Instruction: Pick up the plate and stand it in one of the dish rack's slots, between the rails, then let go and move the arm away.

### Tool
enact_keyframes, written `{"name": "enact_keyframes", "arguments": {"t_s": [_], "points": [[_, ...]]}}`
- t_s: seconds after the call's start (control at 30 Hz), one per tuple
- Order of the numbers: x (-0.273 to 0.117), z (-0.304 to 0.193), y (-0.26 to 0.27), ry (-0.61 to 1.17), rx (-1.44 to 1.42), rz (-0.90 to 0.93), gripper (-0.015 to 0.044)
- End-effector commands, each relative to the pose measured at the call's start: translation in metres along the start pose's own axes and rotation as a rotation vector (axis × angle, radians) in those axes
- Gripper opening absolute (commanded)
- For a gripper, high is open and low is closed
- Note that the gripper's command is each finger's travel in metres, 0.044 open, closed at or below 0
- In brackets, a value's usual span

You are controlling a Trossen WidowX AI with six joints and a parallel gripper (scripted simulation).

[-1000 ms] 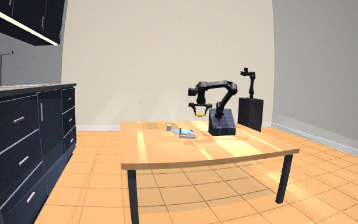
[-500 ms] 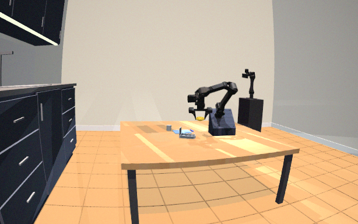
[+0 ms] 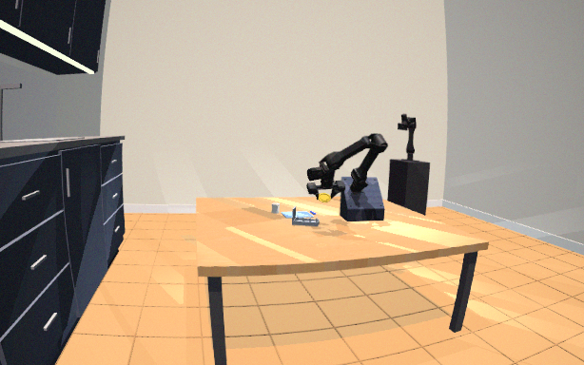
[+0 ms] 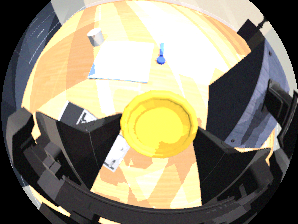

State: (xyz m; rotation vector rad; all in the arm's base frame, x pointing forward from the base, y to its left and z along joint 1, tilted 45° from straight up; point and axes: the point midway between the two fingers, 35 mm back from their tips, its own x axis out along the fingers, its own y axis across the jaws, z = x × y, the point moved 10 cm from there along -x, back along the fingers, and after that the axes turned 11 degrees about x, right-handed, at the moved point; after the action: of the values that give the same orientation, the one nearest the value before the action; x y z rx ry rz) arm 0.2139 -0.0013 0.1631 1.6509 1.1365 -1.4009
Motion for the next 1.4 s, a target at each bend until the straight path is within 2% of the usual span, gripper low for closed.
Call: {"name": "enact_keyframes", "arguments": {"t_s": [0.0, 0.73, 1.37], "points": [[0.010, -0.005, -0.003, -0.072, -0.044, 0.034, 0.0000], [0.049, -0.041, -0.024, -0.396, -0.304, 0.352, 0.0000], [0.070, -0.067, -0.056, -0.547, -0.481, 0.694, 0.0000]]}}
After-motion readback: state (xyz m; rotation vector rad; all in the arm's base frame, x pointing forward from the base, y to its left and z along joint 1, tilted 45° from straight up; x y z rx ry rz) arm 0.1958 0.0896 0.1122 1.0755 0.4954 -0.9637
